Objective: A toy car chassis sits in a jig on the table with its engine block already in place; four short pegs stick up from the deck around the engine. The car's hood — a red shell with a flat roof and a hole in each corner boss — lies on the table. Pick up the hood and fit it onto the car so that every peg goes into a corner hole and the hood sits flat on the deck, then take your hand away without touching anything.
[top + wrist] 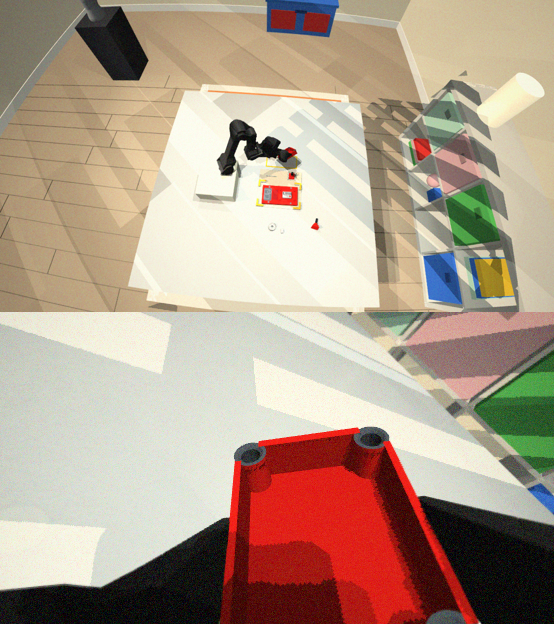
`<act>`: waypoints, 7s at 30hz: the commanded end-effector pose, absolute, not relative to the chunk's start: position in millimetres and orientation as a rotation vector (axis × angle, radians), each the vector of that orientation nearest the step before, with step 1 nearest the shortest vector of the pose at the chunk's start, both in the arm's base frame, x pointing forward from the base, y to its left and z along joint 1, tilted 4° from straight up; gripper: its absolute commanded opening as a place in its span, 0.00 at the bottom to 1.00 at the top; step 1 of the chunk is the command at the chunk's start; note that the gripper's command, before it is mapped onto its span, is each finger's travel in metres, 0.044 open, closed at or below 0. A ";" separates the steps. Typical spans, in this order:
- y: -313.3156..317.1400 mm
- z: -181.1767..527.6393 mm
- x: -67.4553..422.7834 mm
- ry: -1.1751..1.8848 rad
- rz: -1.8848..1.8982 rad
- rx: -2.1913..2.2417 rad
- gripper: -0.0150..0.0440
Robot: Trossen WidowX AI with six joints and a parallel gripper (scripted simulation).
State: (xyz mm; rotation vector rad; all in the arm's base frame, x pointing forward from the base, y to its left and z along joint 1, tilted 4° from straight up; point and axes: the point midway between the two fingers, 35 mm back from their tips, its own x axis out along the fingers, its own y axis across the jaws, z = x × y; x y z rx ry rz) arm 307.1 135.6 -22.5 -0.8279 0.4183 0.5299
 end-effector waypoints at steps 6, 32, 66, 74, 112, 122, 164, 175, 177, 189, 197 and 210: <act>135.2 -21.8 308.1 0.370 0.569 -1.009 0.25; 135.2 -23.0 307.6 0.214 0.689 -1.539 0.25; 132.2 -52.3 298.4 -0.174 0.857 -2.493 0.25; 132.5 -54.0 297.4 -0.194 0.865 -2.523 0.25; 131.9 -2.0 279.1 -0.309 0.889 -2.732 1.00; 125.2 22.1 258.6 -0.385 0.898 -2.862 1.00; 146.6 9.6 271.7 0.179 1.095 -2.039 1.00; 158.9 -1.8 280.3 0.642 1.024 -1.442 1.00; 160.8 -3.4 281.2 0.725 0.992 -1.337 1.00; 169.7 -9.8 283.9 1.184 0.680 -0.726 1.00; 173.6 -10.6 282.8 1.430 0.361 -0.347 1.00; 176.3 -8.6 280.3 1.594 -0.011 -0.020 1.00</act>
